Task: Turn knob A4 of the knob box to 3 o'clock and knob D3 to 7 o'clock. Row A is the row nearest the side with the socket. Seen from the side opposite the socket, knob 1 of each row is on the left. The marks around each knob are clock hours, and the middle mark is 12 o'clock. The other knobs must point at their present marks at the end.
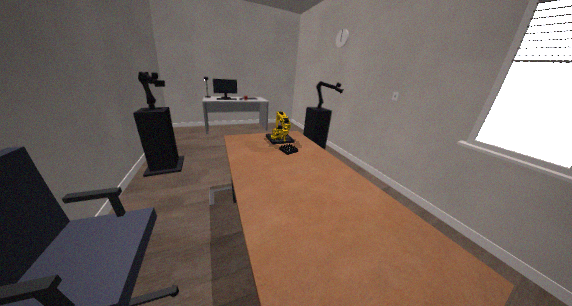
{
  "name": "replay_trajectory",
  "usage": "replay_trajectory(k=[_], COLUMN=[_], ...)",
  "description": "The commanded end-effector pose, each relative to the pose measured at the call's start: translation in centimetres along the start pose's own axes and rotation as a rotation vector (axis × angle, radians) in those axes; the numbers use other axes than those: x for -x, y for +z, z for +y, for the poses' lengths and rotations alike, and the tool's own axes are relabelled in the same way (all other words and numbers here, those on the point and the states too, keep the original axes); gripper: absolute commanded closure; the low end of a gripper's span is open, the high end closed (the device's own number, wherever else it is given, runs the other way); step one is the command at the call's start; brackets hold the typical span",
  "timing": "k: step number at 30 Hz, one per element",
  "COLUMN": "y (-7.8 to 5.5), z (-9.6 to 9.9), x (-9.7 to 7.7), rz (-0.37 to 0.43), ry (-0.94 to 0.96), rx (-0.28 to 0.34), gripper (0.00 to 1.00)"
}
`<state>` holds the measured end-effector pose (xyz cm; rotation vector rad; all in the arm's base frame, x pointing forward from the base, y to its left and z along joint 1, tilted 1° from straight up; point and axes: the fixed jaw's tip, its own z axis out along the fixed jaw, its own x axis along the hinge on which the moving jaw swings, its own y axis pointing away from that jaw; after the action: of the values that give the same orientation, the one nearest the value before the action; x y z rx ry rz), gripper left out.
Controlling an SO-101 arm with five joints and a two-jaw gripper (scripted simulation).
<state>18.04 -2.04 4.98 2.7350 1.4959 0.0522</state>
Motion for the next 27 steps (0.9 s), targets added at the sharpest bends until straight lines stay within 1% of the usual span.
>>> replay_trajectory(k=[1,8,10,16,24,27], y=[0.2,-0.3,-0.3,-0.5,-0.2,-0.1], z=[0.1,1.7,1.7,3.9,6.4,6.6], x=[0.1,-0.7,-0.7,-1.8,-3.1,-3.2], rz=[-0.011,-0.010,-0.010,-0.008,-0.005,-0.005], ry=[-0.001,-0.001,-0.001,-0.001,-0.001,-0.001], rx=[-0.024,-0.021,-0.021,-0.017,-0.012,-0.011], gripper=[0.90,0.90,0.90,0.90,0.90,0.90])
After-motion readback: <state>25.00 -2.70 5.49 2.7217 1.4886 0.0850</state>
